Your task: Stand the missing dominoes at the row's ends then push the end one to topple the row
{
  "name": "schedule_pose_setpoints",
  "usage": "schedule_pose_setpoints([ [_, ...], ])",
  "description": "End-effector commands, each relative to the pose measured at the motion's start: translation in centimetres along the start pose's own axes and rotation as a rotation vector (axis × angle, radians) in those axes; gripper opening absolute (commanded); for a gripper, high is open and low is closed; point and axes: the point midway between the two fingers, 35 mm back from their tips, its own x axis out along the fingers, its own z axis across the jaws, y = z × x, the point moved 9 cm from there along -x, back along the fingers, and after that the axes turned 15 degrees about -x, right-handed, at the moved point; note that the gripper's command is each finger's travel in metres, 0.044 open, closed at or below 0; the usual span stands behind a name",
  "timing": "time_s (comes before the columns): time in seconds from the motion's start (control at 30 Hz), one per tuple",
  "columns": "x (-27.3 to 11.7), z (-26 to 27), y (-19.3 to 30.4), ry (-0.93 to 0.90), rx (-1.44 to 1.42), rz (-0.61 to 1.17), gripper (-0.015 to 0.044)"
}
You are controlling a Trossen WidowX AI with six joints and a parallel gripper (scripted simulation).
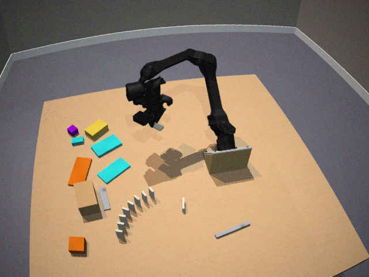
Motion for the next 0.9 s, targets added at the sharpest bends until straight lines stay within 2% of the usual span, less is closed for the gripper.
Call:
schedule_pose_setpoints([
  [0.0, -0.1, -6.9, 0.9, 0.018, -0.432, -0.003, 0.0107],
  [0.27, -0.2, -11.3, 2.4, 0.038, -0.747, 0.001, 0.0107],
  [0.7, -0.2, -11.3, 2.4, 0.036, -0.749, 0.0, 0.0107],
  [0.87, 0.8, -11.0, 2.1, -0.021, -0.681, -0.009, 0.0107],
])
